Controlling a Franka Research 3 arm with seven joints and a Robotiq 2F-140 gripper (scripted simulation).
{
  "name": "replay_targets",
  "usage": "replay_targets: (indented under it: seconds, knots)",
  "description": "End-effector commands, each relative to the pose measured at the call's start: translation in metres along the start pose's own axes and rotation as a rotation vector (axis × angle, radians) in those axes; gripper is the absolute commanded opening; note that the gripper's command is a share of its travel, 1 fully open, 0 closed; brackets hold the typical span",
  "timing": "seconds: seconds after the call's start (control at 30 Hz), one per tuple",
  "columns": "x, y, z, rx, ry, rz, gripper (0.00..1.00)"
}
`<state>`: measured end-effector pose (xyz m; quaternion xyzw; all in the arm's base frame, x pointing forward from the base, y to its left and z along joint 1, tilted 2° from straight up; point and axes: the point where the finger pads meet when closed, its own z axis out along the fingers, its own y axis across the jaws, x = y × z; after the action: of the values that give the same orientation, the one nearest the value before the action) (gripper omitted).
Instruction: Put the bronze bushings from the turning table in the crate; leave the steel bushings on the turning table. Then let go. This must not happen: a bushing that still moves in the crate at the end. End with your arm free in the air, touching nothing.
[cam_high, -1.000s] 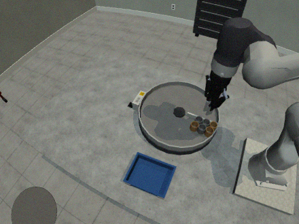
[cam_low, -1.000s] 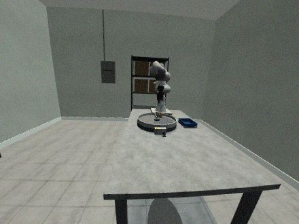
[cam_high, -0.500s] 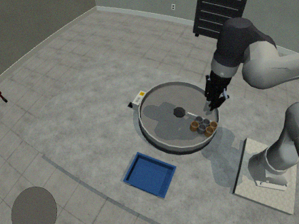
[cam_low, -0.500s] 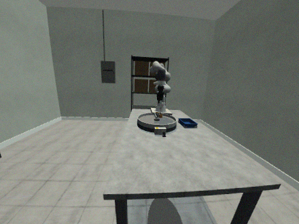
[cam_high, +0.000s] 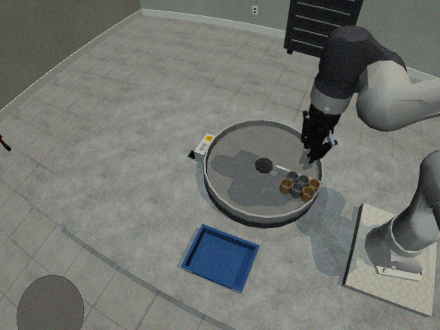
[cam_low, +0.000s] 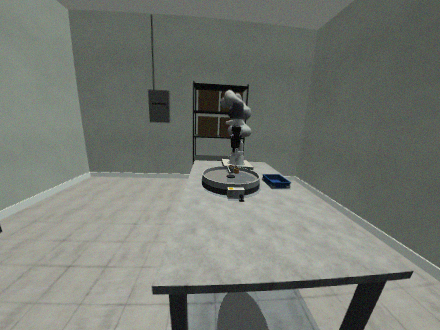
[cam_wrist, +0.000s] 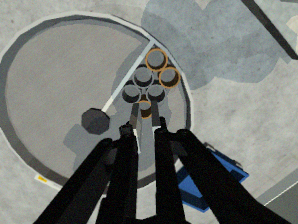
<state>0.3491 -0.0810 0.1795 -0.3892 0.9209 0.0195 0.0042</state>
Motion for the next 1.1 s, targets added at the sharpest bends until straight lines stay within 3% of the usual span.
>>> replay_targets:
  seconds: [0.0, 0.3, 1.07]
  knots:
    - [0.000, -0.001, 0.000, 0.004, -0.002, -0.006, 0.10]
    - [-0.001, -0.001, 0.001, 0.004, -0.002, -0.055, 0.10]
    - [-0.010, 0.001, 0.014, 0.004, 0.000, -0.552, 0.10]
